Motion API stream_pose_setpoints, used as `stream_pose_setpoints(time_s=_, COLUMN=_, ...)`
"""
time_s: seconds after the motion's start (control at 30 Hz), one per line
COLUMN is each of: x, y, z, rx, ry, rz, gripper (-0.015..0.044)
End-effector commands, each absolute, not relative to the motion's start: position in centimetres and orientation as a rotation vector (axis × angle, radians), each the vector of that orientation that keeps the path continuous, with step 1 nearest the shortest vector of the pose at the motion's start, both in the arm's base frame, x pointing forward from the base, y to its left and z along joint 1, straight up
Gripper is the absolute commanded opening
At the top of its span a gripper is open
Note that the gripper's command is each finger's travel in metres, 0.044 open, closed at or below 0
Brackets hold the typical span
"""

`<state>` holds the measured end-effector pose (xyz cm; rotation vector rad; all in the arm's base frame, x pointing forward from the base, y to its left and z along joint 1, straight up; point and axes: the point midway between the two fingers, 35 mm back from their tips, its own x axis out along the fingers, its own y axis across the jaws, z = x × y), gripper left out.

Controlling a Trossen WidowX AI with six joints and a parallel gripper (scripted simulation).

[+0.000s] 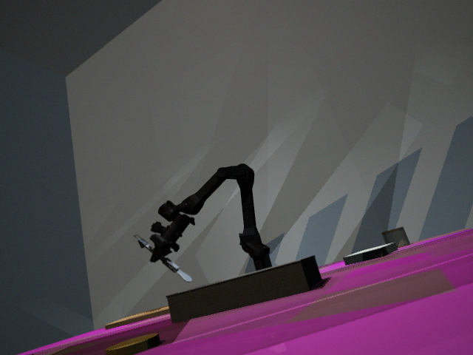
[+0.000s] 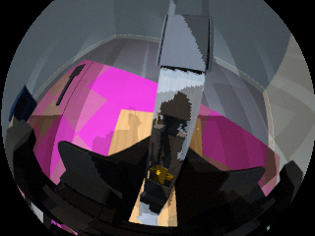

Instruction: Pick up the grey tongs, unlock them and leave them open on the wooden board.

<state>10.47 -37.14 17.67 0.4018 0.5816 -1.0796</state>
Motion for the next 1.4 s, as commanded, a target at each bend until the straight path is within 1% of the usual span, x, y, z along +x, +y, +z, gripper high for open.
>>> stream_pose_setpoints(time_s=0.0, x=10.4, y=-36.6, z=18.2, rx=0.355, ry=0.514, rz=-1.083, gripper=-0.015)
stream_pose_setpoints(time_s=0.57, x=9.7, y=-33.9, z=19.2, rx=0.179, ry=0.304, rz=-1.093, gripper=-0.015)
stream_pose_setpoints(time_s=1.37, x=9.7, y=-33.9, z=19.2, rx=0.177, ry=0.302, rz=-1.093, gripper=-0.015)
